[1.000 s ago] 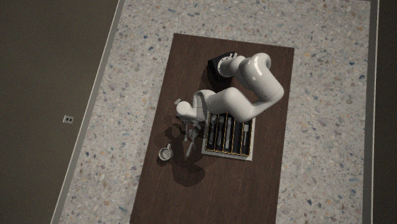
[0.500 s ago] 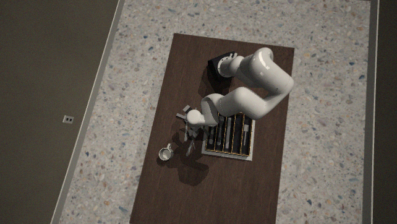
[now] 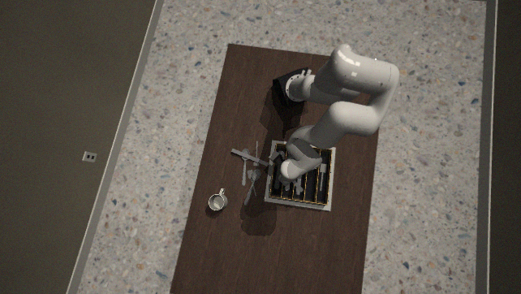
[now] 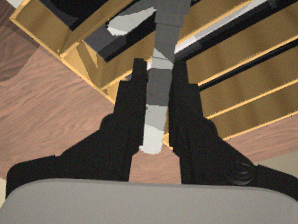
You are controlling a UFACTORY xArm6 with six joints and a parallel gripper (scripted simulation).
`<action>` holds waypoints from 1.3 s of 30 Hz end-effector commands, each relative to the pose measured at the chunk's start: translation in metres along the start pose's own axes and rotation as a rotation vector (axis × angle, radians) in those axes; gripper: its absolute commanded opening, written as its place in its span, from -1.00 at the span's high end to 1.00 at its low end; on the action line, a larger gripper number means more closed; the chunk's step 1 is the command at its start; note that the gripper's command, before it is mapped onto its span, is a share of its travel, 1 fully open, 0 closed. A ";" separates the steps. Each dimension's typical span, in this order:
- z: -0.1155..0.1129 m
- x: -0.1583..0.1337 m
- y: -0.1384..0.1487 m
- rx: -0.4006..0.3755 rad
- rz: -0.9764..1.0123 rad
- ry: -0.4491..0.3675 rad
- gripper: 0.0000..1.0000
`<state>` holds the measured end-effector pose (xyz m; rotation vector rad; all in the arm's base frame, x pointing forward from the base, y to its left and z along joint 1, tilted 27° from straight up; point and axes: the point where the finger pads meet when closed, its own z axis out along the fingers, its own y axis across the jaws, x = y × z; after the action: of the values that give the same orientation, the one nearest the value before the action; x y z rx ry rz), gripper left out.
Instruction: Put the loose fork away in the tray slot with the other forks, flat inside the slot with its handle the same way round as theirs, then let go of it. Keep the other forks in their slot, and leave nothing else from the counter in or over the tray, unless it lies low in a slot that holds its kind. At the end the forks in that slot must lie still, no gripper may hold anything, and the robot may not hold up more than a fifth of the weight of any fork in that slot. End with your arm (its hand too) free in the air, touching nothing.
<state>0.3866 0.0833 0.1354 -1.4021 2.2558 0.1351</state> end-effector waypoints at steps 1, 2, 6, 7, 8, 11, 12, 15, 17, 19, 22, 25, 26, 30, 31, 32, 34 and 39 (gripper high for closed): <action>-0.001 -0.002 -0.001 0.002 0.004 0.018 0.91; -0.001 -0.002 -0.001 0.002 0.004 0.018 0.91; -0.001 -0.002 -0.001 0.002 0.012 0.018 0.91; -0.001 -0.002 -0.001 0.002 0.030 0.018 0.91; -0.001 -0.002 -0.001 0.002 0.060 0.018 0.91; -0.001 -0.002 -0.001 0.004 0.226 0.017 0.91; -0.001 -0.002 -0.001 0.004 0.226 0.017 0.91; -0.001 -0.002 -0.001 0.005 0.383 0.017 0.91; -0.001 -0.002 -0.001 0.006 0.522 0.016 0.91; -0.001 -0.002 -0.001 0.006 0.622 0.012 0.91; -0.001 -0.002 -0.001 0.007 0.792 0.013 0.91; -0.001 -0.002 -0.001 0.009 0.845 0.016 0.91; -0.001 -0.002 -0.001 0.009 0.845 0.014 0.91; -0.001 -0.005 -0.001 0.018 0.843 -0.020 0.91; -0.002 -0.006 0.000 0.029 0.842 -0.049 0.91; -0.002 -0.006 0.000 0.043 0.841 -0.077 0.91; -0.003 -0.003 0.001 0.070 0.842 -0.113 0.91; -0.004 -0.002 0.001 0.077 0.843 -0.120 0.91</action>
<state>0.3829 0.0837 0.1371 -0.3188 2.5872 0.3735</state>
